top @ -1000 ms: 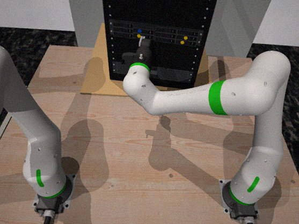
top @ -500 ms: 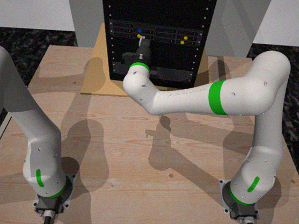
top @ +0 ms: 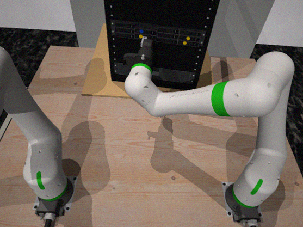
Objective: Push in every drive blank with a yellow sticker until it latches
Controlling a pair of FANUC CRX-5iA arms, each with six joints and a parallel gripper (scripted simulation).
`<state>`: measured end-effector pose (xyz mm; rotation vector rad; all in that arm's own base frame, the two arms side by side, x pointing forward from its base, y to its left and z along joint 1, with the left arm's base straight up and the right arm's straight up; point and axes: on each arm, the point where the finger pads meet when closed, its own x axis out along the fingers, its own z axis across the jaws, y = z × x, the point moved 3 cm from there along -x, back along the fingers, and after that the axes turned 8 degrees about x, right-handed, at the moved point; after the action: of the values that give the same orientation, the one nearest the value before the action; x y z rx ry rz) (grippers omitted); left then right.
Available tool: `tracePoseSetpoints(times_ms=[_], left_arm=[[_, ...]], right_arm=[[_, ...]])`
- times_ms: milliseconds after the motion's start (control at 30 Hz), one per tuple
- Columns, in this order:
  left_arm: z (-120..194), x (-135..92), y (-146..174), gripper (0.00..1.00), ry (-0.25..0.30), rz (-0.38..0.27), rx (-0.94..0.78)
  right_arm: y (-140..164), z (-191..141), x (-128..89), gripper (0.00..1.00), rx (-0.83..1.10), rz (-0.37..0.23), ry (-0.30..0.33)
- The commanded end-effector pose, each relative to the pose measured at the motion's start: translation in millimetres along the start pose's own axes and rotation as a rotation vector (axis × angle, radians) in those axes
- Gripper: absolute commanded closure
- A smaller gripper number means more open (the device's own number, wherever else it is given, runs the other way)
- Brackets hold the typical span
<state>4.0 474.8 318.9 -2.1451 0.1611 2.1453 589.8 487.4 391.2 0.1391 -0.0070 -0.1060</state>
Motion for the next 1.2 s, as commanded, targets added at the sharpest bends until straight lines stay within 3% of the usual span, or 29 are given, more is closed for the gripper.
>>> tracePoseSetpoints(times_ms=[0, 1167], left_arm=[[-0.1, -0.8, -0.2, 0.00, 0.000, -0.002, 0.000], [-0.1, -0.8, -0.2, 0.00, 0.000, -0.002, 0.000]], right_arm=[[0.1, 1.4, 0.4, 1.00, 0.002, 0.000, -0.001], [0.1, 1.5, 19.9, 1.00, 0.002, 0.000, -0.001]])
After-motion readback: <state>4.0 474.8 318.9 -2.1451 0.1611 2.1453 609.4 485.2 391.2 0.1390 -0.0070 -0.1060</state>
